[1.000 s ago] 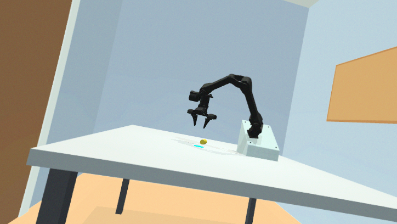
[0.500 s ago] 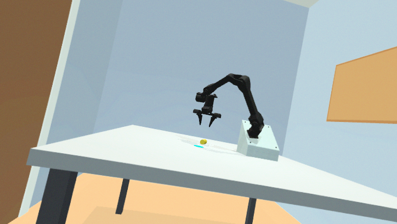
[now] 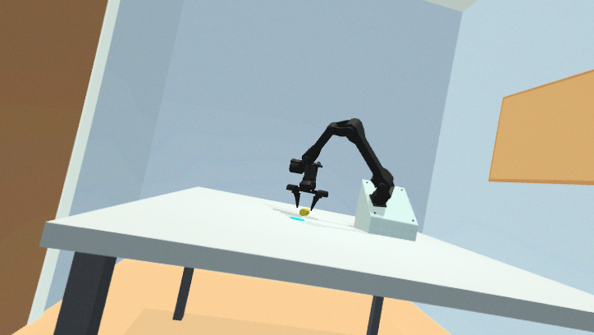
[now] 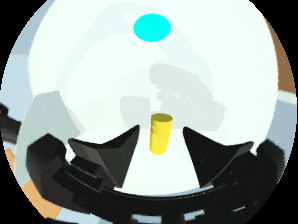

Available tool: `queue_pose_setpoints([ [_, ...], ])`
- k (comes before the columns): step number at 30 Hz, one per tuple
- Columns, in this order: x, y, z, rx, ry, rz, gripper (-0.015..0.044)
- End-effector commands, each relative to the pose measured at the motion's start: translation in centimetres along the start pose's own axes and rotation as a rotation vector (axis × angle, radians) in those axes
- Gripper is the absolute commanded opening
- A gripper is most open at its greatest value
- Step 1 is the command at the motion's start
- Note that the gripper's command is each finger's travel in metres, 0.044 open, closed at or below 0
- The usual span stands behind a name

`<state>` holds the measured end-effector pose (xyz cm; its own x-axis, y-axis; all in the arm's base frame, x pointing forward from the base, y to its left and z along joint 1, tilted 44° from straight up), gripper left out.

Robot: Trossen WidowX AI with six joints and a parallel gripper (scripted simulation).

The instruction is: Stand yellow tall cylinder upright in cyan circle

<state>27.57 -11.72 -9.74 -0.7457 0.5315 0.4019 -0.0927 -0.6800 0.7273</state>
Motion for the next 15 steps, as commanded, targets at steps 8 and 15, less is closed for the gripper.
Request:
queue_pose_setpoints([
  [8, 0.16, -1.48, -0.16, -0.010, -0.009, -0.006, 0.0178],
  [15, 0.16, -1.48, -0.16, -0.010, -0.009, -0.006, 0.0105],
])
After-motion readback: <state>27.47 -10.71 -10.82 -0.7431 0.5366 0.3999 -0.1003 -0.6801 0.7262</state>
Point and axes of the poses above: the point midway between the two fingers, 35 mm back from their tips, its own y axis back along the fingers, its own x axis across the jaws, z = x × y, the point moved 5 cm from there along y, back along the fingers, and after that the axes turned 10 degrees about -y, right-handed, at the moved point
